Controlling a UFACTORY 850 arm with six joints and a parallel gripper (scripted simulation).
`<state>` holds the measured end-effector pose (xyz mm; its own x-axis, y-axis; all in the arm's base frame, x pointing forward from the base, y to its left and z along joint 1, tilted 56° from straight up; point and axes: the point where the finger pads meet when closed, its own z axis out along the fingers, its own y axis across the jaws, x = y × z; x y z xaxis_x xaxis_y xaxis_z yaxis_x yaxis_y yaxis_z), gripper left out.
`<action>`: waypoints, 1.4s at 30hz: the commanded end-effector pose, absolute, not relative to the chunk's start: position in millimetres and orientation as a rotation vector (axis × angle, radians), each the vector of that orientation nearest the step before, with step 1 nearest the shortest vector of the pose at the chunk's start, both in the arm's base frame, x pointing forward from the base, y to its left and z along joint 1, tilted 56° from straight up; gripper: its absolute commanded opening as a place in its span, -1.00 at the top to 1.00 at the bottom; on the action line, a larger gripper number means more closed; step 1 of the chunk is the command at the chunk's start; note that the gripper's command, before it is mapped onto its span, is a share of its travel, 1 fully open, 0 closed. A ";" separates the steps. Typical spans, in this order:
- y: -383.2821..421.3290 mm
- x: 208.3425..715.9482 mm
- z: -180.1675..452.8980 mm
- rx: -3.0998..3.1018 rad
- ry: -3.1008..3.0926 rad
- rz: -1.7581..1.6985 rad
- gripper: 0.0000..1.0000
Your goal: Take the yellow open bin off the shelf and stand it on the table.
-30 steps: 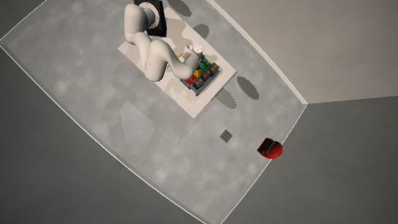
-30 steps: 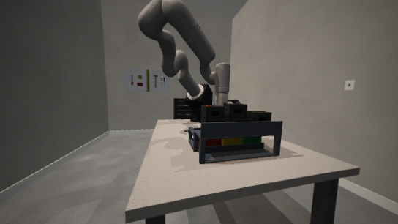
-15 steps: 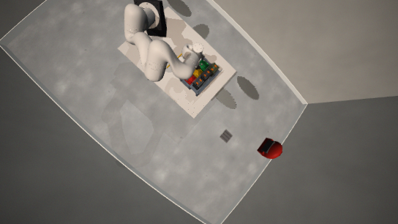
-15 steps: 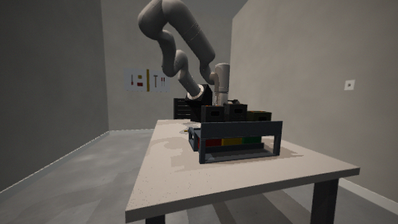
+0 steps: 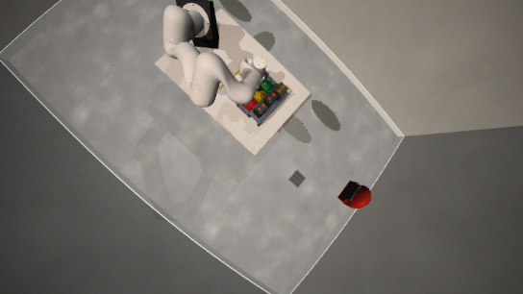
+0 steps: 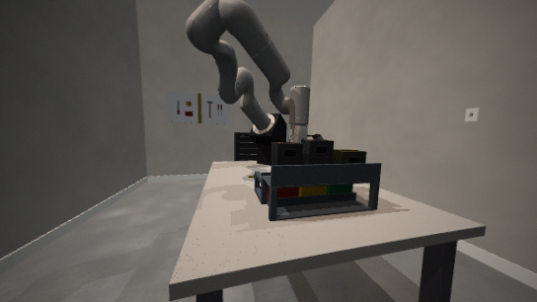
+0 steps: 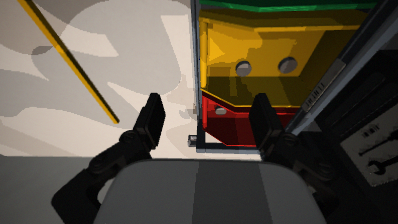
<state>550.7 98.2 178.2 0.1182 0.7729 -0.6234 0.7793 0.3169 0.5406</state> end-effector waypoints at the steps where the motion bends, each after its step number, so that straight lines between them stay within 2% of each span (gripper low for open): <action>1: 98.2 549.7 177.7 1.434 1.630 -0.008 -1.00; 31: 98.0 549.3 177.4 1.434 1.630 -0.008 -1.00; 42: 81.2 566.8 159.8 1.434 1.630 -0.008 -1.00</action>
<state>566.4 80.8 159.6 0.1180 0.7728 -0.6236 0.7796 0.3169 0.5402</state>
